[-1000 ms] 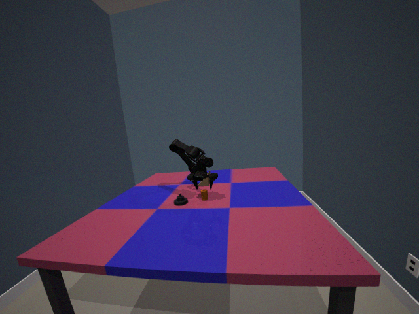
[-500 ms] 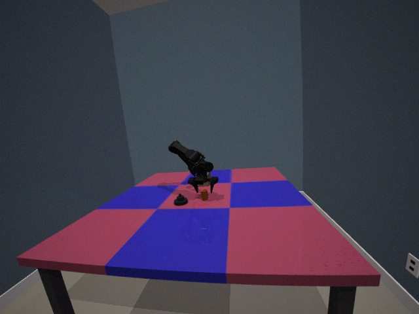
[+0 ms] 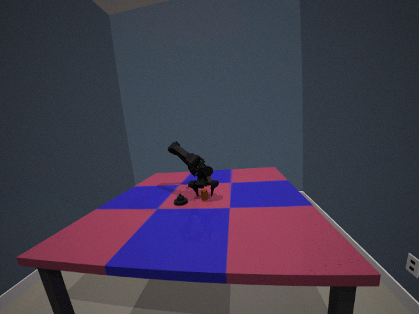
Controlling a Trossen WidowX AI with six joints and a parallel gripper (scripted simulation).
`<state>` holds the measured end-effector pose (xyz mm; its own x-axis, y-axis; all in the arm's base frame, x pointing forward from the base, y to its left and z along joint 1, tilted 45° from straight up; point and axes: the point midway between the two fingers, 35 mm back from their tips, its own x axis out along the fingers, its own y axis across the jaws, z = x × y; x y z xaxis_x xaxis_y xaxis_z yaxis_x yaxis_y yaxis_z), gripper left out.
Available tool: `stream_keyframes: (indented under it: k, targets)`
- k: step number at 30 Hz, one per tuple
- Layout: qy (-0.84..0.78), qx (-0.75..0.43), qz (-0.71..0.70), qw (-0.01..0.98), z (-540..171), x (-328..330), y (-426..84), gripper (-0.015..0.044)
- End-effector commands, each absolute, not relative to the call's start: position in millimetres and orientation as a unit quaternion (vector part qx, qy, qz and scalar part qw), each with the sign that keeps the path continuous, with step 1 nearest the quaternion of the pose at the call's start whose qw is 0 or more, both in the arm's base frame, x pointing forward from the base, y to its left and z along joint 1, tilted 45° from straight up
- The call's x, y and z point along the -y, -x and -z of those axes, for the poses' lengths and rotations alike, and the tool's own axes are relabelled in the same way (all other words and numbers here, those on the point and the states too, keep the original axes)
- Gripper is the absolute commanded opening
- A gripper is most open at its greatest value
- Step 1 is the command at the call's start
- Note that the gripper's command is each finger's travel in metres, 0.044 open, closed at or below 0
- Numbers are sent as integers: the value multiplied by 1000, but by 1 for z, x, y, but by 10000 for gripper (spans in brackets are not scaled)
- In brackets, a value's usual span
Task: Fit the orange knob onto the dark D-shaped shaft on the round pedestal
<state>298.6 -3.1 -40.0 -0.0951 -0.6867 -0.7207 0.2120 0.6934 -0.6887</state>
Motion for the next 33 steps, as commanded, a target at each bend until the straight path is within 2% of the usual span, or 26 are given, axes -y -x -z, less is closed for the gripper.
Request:
stream_keyframes:
  k: [1, 5, 15, 21, 26, 33]
  targets:
    - [185, -654, 347, 646, 44, 9, -297, 440]
    - [185, -654, 347, 646, 47, 12, -296, 440]
    - [185, -654, 347, 646, 47, 12, -296, 177]
    - [185, -654, 347, 646, 47, 12, -296, 138]
    - [185, -654, 346, 647, 40, 2, -301, 6]
    - [183, -655, 344, 647, 20, -24, -312, 0]
